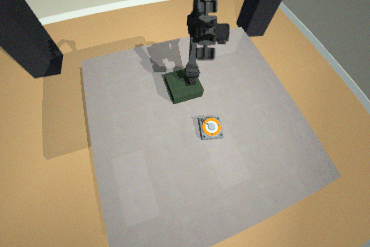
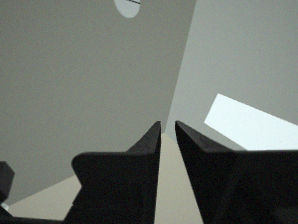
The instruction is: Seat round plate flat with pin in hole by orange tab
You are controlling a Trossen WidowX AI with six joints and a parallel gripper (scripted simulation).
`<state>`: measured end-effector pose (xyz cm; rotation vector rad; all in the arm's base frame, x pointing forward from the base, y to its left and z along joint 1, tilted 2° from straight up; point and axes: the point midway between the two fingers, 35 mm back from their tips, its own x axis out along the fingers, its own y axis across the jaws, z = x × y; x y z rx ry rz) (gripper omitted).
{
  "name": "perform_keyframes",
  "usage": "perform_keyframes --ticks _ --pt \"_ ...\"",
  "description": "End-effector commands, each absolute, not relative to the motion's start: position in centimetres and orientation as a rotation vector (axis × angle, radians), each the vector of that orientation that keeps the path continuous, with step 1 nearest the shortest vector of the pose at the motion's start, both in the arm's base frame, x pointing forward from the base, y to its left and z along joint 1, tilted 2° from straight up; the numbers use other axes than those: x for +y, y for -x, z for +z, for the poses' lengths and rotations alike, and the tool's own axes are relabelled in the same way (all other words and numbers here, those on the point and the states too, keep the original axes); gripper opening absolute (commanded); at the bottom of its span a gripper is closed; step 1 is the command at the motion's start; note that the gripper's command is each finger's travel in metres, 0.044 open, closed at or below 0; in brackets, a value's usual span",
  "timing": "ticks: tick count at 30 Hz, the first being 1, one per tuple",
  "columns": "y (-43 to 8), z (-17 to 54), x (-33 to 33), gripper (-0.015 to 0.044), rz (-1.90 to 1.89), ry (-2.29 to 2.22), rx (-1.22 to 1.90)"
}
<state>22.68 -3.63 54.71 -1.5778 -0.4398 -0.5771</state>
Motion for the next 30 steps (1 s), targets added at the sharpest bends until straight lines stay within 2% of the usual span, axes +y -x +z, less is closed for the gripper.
perform_keyframes --ticks 1,3,8,11,14,20,25,30 --pt "-28.4 49.5 -4.2 0.0000 -0.347 1.407 -0.288" --pt "-30.0 47.6 -4.3 0.0000 -0.280 1.345 -0.228" --pt "-35.8 37.7 -4.0 0.0000 -0.015 1.043 0.083" --pt "-37.1 33.6 -3.5 0.0000 0.063 0.924 0.217" --pt "-38.1 26.1 -2.5 0.0000 0.170 0.711 0.483" --pt "-36.2 15.7 -0.7 0.0000 0.233 0.418 0.914" --pt "-29.5 6.3 1.1 0.0000 0.134 0.136 1.486" --pt "-28.3 5.3 1.2 0.0000 0.098 0.101 1.581"
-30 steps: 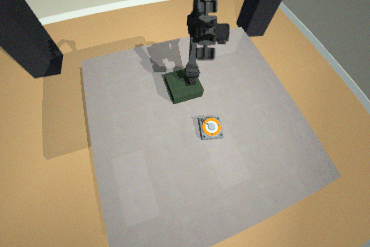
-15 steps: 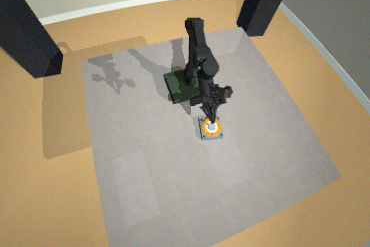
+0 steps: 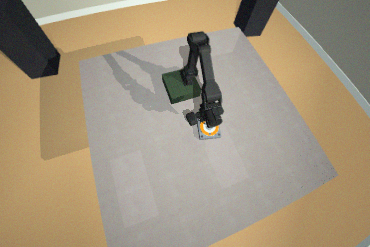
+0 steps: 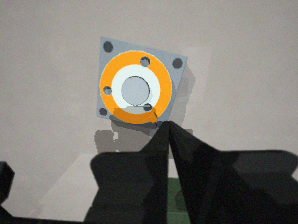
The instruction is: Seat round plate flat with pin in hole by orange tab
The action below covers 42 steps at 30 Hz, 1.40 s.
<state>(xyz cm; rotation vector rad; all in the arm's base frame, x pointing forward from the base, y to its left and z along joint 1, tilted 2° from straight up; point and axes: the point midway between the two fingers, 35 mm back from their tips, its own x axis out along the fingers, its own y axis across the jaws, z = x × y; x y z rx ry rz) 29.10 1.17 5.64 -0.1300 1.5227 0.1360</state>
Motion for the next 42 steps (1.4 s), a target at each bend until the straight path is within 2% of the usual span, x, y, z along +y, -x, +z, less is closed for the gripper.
perform_keyframes --ticks 1,13,42 --pt "-28.3 5.3 1.2 0.0000 0.098 0.101 1.581" --pt "-28.6 0.6 1.0 0.0000 0.097 0.101 1.581" --pt "-26.4 0.5 2.9 0.0000 0.099 0.100 1.583"
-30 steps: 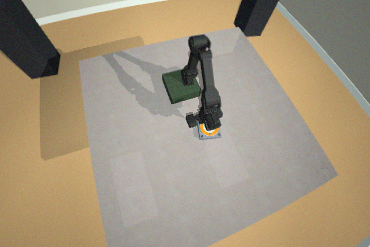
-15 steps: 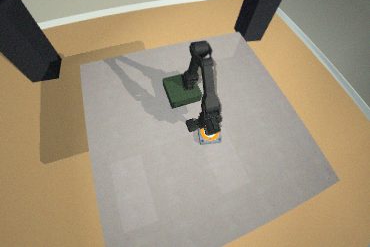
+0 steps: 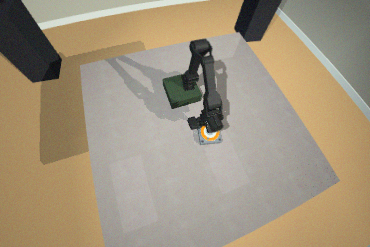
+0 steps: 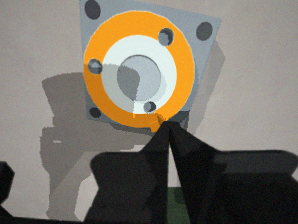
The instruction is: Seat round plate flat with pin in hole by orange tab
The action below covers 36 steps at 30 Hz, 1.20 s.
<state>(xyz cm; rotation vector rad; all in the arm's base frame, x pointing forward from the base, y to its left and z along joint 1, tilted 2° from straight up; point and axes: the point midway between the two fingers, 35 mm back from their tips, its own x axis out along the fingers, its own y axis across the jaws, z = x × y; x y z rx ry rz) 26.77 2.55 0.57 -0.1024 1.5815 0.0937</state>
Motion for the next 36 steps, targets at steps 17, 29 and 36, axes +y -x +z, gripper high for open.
perform_keyframes --ticks 17,29,36 --pt "-25.8 0.6 4.3 0.0000 0.100 0.099 1.583" --pt "-25.8 1.3 4.8 0.0000 0.100 0.099 1.583" --pt "-25.2 5.0 4.6 0.0000 0.100 0.099 1.583"
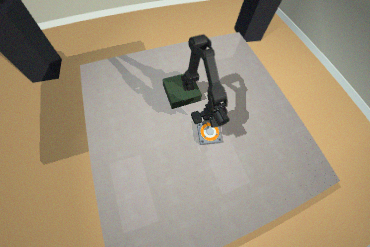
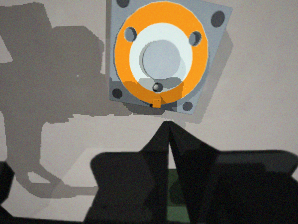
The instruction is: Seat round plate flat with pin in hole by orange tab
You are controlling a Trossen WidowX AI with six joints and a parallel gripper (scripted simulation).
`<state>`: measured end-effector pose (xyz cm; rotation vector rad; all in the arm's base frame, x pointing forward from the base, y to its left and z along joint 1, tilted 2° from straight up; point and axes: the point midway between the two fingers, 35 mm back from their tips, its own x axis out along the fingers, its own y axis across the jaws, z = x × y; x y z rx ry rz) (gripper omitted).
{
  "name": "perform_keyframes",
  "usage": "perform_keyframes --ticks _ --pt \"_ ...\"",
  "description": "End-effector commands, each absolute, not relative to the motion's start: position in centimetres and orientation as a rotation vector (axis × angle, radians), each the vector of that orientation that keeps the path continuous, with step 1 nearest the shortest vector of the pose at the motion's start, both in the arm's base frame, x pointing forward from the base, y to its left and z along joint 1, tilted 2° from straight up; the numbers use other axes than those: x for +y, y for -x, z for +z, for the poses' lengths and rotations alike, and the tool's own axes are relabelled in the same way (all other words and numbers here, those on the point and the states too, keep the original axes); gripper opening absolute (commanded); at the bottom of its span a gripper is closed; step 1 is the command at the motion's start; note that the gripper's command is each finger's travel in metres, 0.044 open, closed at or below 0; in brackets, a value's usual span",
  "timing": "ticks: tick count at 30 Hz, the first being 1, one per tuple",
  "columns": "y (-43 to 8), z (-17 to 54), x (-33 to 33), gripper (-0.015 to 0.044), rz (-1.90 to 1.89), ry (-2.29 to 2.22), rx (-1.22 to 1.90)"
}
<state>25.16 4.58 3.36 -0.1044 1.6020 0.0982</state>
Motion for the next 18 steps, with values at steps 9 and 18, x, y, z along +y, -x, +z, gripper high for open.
perform_keyframes --ticks 9,18 --pt "-25.11 4.58 4.54 0.0000 0.098 0.102 1.590" --pt "-25.11 4.58 4.54 0.0000 0.098 0.102 1.590"
